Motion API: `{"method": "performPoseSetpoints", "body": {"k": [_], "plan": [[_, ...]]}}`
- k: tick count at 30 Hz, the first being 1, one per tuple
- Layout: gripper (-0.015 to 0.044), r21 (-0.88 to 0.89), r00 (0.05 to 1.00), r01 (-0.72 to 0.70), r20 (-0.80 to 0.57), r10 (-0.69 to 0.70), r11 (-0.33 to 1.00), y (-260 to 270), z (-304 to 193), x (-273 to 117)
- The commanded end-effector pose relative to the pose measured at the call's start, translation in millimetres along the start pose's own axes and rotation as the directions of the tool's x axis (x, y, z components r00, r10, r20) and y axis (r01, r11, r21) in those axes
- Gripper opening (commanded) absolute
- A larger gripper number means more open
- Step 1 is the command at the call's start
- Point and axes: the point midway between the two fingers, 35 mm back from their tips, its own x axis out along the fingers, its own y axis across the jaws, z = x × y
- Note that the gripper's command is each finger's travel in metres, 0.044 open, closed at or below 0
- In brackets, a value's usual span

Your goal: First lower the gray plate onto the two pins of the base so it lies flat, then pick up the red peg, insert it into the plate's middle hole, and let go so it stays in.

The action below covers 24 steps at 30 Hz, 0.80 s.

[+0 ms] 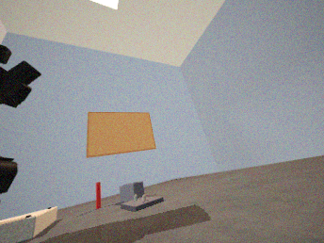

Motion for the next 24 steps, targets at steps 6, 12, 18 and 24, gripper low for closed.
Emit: {"method": "performPoseSetpoints", "body": {"k": [6,12,18,24], "plan": [[0.0440,0.165,0.986,-0.107,0.143,0.083,0.980,-17,48,4],[0.0440,0.387,0.905,-0.386,0.334,0.262,0.838,-29,137,-3],[0.0440,0.522,0.809,-0.587,0.419,0.413,0.619,-26,205,-20],[0.0440,0.618,0.709,-0.686,0.447,0.545,0.384,-11,263,-42]]}}
